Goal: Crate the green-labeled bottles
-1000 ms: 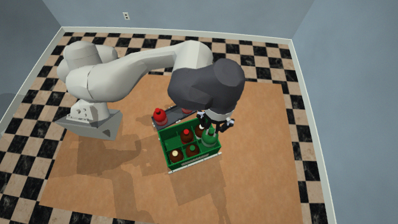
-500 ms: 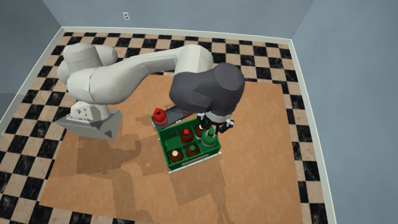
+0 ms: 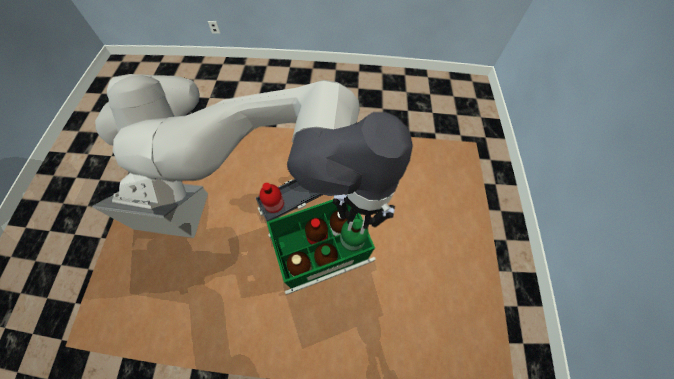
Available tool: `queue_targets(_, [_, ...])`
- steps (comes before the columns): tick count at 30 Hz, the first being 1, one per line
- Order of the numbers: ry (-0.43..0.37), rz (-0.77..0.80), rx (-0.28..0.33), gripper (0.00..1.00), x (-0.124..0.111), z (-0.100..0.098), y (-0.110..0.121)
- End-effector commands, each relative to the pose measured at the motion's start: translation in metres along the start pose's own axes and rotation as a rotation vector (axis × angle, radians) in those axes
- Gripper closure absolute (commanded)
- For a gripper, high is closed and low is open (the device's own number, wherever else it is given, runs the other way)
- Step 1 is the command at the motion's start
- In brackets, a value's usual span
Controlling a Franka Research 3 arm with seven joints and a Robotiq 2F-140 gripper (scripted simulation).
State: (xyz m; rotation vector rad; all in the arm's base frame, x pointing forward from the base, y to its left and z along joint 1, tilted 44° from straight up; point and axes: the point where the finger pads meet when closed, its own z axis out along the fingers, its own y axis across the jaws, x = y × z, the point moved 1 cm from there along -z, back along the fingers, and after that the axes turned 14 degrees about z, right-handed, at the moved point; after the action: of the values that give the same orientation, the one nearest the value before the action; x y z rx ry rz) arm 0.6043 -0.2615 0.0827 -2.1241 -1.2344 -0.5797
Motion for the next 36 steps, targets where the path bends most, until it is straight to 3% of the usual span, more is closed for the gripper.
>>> queue_targets(1, [0.001, 0.01, -0.016, 1.0, -0.0027, -0.0033, 0.0029])
queue_targets(36, [0.001, 0.01, -0.016, 1.0, -0.0028, 0.0008, 0.003])
